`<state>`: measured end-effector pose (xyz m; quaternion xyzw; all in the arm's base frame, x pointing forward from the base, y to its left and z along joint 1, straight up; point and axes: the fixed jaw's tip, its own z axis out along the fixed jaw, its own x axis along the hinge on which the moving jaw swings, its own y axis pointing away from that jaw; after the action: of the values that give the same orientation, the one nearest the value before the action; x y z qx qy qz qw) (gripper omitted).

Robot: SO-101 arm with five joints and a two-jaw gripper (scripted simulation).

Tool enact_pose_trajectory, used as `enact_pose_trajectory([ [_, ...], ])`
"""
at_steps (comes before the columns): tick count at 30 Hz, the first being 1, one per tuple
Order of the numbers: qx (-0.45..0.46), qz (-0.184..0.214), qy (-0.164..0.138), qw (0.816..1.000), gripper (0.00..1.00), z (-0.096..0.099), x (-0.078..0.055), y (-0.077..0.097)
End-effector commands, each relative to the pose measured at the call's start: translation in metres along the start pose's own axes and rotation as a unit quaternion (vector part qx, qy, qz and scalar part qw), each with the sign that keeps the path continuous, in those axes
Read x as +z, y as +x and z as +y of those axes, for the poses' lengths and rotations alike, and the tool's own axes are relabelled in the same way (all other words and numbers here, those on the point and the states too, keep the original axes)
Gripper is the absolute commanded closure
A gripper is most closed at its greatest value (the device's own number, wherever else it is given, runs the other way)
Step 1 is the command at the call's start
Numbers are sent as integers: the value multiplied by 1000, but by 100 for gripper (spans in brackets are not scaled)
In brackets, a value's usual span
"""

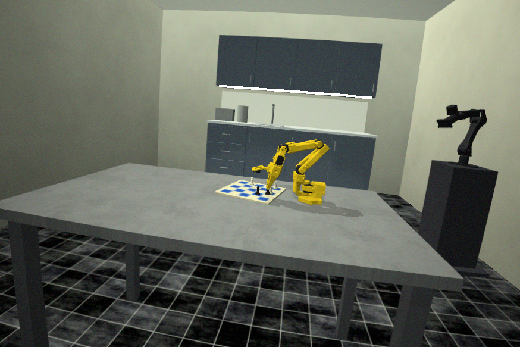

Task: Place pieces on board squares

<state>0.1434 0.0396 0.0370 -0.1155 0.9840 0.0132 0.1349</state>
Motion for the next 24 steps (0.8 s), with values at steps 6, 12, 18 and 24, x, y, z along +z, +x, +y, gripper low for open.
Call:
enact_pose_trajectory([
  [6, -8, -4, -2, 1000, 100, 1, 1, 1],
  [12, -8, -4, -2, 1000, 100, 1, 0, -1],
  [18, -8, -4, -2, 1000, 100, 1, -1, -2],
  [24, -8, -4, -2, 1000, 100, 1, -2, -2],
])
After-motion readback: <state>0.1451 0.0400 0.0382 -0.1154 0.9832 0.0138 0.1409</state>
